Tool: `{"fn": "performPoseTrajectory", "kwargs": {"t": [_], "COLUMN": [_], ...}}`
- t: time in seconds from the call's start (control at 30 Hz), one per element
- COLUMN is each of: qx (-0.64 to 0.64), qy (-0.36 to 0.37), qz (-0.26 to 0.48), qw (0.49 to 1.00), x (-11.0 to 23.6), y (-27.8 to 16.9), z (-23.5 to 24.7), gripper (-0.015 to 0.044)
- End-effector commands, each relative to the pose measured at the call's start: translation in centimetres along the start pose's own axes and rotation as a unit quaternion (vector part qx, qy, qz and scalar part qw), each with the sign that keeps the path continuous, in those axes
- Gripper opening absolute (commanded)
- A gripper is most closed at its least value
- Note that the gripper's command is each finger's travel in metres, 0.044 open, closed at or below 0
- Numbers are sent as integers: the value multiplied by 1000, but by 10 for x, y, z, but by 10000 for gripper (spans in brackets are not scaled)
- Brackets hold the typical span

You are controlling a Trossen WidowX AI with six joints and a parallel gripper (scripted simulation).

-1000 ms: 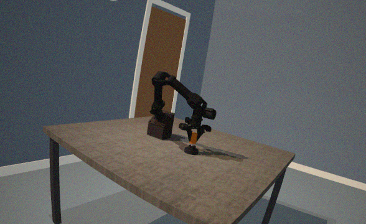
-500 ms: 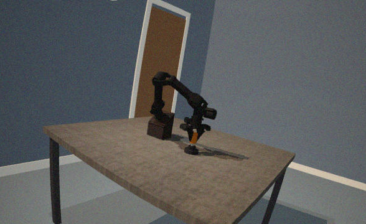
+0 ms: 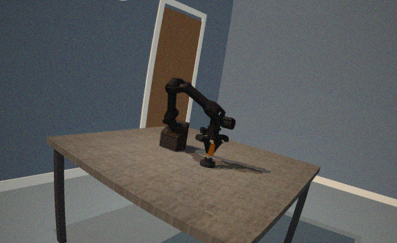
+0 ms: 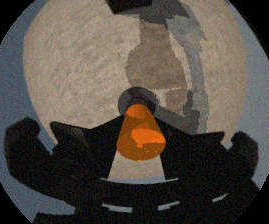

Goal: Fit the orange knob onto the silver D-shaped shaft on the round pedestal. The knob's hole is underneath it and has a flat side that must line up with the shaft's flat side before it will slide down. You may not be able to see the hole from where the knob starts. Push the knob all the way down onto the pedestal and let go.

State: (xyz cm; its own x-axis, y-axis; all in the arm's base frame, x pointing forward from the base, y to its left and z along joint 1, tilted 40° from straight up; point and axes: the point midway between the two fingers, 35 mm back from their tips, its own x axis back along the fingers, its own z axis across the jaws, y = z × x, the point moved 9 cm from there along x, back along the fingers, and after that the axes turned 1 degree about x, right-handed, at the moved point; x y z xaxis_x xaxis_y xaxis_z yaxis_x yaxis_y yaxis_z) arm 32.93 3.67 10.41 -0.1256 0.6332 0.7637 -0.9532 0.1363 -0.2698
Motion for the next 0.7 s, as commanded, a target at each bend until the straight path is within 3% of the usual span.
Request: {"fn": "performPoseTrajectory", "kwargs": {"t": [0.0, 0.67], "qx": [2, 2], "qy": [1, 1], "qz": [2, 2], "qw": [1000, 1000], "x": [-1, 0], "y": [0, 3], "z": [1, 2], "gripper": [0, 0]}}
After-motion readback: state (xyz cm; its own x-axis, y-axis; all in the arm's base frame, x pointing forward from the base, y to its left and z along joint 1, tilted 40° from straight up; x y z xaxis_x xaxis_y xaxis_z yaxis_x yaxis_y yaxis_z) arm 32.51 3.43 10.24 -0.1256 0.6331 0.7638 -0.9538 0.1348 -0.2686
